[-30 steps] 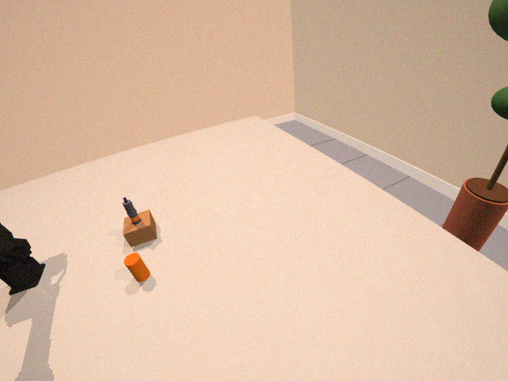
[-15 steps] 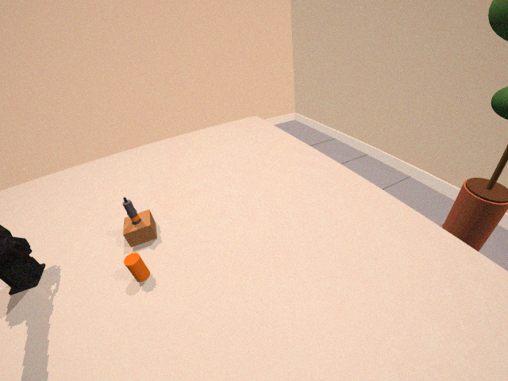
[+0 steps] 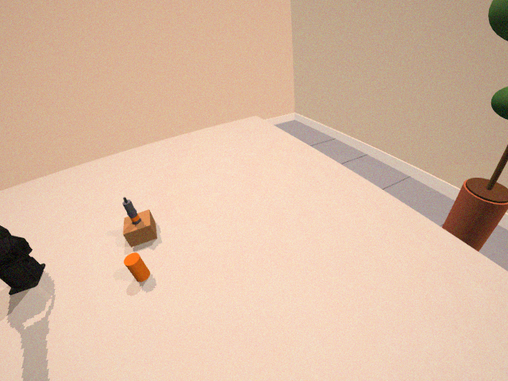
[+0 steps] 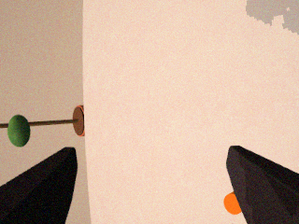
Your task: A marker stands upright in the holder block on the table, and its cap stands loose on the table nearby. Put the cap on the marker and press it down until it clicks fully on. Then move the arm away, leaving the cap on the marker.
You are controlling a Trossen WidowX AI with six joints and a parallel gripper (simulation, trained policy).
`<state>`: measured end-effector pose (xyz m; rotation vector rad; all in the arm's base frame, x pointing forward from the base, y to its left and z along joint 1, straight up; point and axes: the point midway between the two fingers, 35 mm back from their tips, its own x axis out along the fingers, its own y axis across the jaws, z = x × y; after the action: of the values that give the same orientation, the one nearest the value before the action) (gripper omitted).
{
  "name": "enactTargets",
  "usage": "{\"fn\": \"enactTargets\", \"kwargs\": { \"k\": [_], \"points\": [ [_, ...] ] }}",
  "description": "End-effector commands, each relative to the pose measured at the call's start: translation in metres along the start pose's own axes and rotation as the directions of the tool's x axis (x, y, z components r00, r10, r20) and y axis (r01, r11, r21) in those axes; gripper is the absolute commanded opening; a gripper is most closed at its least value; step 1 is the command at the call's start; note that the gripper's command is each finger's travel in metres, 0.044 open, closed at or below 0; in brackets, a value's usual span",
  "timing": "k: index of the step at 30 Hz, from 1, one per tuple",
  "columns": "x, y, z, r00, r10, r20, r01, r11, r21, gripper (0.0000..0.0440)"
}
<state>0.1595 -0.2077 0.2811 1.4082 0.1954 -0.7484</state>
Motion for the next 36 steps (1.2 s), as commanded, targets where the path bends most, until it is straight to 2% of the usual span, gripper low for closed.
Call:
{"fn": "enactTargets", "kwargs": {
  "k": [1, 17, 36],
  "points": [
    [0.006, -0.001, -0.001, 0.999, -0.025, -0.028, 0.025, 1.0, -0.017, 0.0317],
    [0.035, -0.011, -0.012, 0.976, -0.142, -0.162, 0.132, 0.989, -0.068, 0.0316],
    [0.067, -0.023, -0.024, 0.917, -0.283, -0.282, 0.249, 0.957, -0.152, 0.0316]
  ]
}}
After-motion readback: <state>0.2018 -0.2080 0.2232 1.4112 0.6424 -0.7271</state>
